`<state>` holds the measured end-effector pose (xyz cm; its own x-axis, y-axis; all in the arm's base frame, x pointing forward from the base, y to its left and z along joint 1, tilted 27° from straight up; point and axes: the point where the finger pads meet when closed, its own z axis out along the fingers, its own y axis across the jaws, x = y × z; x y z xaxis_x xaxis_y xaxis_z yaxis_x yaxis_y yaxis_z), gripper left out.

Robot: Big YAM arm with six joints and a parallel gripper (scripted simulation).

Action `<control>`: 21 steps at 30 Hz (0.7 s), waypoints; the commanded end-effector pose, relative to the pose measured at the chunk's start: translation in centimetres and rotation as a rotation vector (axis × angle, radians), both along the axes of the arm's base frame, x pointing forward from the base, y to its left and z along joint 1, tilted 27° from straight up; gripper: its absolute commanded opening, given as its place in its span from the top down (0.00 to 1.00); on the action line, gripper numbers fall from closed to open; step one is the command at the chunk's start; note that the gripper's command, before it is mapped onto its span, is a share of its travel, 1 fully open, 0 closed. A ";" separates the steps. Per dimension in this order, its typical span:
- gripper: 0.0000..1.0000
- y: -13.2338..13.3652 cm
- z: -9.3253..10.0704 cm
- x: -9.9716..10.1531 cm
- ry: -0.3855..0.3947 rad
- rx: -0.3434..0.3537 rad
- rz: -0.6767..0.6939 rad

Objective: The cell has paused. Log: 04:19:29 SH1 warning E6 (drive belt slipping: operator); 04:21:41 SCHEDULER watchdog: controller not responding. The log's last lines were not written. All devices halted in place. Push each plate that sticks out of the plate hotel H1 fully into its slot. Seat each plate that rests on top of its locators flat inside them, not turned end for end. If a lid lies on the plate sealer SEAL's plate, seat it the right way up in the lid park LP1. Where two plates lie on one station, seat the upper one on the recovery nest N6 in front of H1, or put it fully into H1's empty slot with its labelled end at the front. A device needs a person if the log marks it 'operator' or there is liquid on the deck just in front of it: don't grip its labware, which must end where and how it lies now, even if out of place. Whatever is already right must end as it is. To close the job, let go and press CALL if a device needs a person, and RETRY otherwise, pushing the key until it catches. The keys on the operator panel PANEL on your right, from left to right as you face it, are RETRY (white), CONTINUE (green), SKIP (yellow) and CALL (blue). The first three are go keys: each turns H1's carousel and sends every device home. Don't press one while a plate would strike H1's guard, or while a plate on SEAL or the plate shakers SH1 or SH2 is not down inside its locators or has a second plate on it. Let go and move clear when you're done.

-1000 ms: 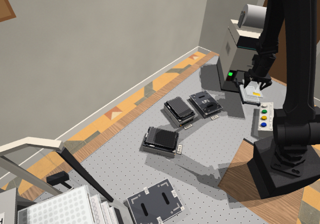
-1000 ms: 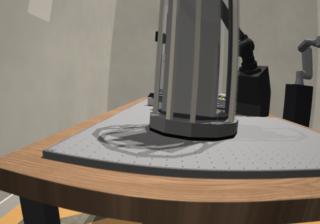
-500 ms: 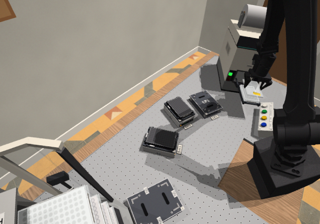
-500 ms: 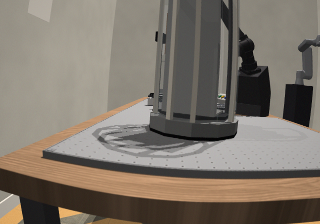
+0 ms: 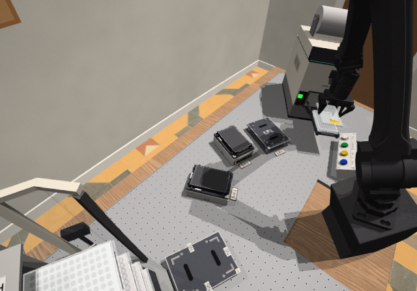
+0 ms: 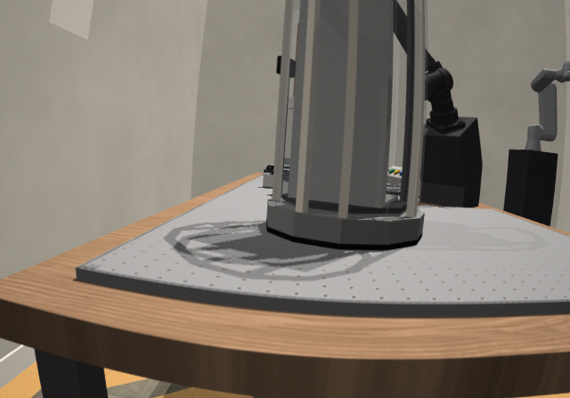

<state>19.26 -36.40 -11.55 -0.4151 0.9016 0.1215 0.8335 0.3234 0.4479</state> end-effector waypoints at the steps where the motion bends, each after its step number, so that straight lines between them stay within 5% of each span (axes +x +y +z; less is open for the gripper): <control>1: 0.16 -2.8 1.6 0.7 -0.019 -0.065 0.012; 21: 0.16 -2.8 1.8 0.9 -0.021 -0.069 0.015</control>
<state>19.26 -36.41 -11.53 -0.4151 0.9017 0.1210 0.8335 0.3236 0.4479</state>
